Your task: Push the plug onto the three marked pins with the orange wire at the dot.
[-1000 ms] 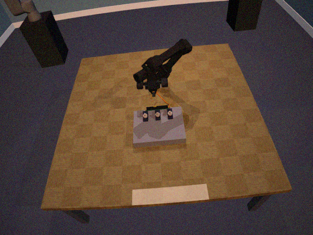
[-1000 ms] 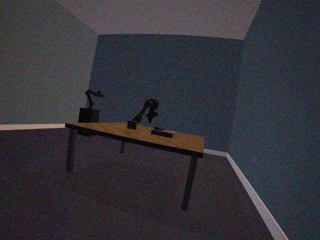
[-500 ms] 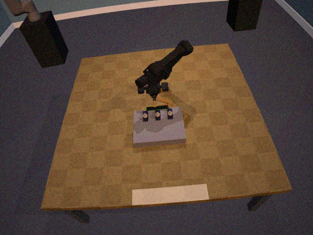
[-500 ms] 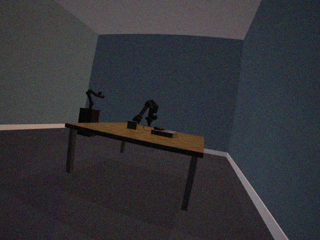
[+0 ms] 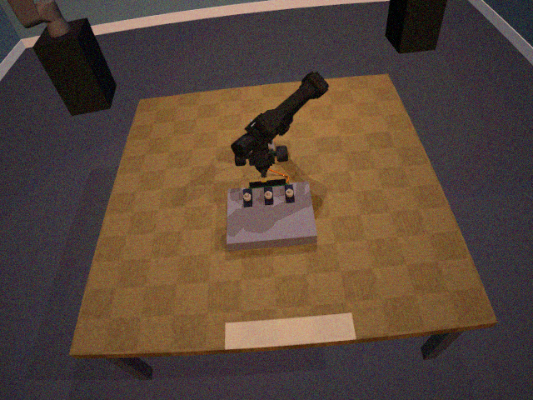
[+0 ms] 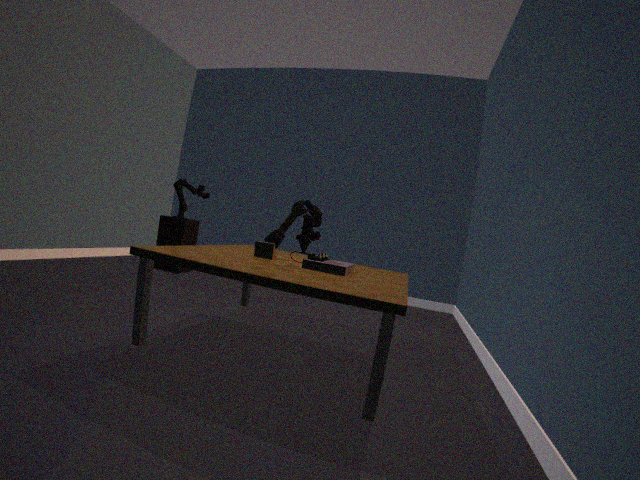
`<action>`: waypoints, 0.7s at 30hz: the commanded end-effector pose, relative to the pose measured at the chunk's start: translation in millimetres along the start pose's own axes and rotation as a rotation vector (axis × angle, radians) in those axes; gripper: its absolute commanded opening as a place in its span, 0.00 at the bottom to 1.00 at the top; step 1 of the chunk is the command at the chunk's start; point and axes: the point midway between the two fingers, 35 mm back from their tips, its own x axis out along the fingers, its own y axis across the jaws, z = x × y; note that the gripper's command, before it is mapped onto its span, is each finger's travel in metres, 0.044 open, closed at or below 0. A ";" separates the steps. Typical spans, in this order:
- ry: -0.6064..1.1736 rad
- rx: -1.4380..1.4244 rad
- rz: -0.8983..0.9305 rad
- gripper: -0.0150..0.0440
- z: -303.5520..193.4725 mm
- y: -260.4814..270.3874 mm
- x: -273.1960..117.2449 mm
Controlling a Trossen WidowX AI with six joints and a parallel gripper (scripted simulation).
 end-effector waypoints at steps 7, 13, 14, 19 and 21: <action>0.000 0.004 0.005 0.25 7.4 0.2 1.0; 0.000 0.004 0.005 0.25 11.3 0.0 1.0; 0.000 0.004 0.005 0.25 11.9 0.0 1.0; 0.000 0.004 0.005 0.25 15.1 -0.1 1.0; 0.000 0.003 0.005 0.25 16.4 -0.2 1.1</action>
